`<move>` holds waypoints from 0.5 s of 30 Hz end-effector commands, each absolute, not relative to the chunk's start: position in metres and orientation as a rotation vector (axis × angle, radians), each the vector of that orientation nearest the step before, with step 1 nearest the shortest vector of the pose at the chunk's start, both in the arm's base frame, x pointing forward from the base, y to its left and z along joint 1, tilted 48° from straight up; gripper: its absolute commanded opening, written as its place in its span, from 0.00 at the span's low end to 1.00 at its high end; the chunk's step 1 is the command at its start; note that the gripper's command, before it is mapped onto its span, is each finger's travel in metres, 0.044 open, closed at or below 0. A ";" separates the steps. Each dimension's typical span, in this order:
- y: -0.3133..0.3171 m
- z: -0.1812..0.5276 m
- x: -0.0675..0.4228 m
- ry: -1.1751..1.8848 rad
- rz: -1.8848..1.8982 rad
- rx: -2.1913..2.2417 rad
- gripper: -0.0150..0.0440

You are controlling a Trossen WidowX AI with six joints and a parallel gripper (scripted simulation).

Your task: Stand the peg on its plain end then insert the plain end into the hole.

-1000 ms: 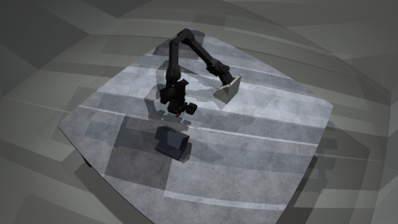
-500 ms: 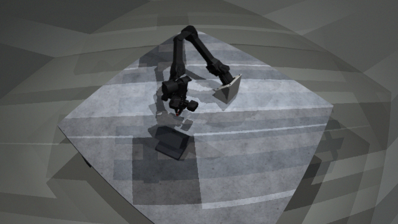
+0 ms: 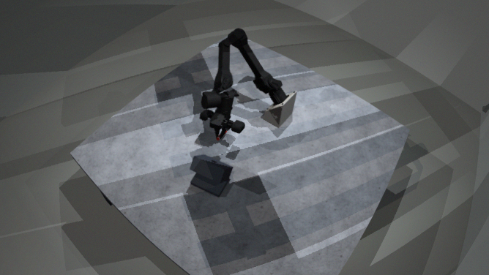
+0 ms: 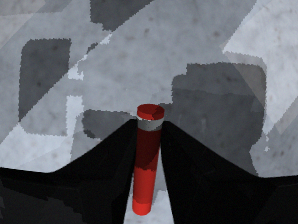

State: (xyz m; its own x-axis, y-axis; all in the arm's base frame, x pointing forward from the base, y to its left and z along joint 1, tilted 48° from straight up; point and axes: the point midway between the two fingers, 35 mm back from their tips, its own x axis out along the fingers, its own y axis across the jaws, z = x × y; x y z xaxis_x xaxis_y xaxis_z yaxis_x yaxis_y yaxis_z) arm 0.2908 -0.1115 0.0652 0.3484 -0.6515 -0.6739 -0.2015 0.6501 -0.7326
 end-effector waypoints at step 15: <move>-0.107 0.071 0.279 1.064 -0.264 -0.869 0.34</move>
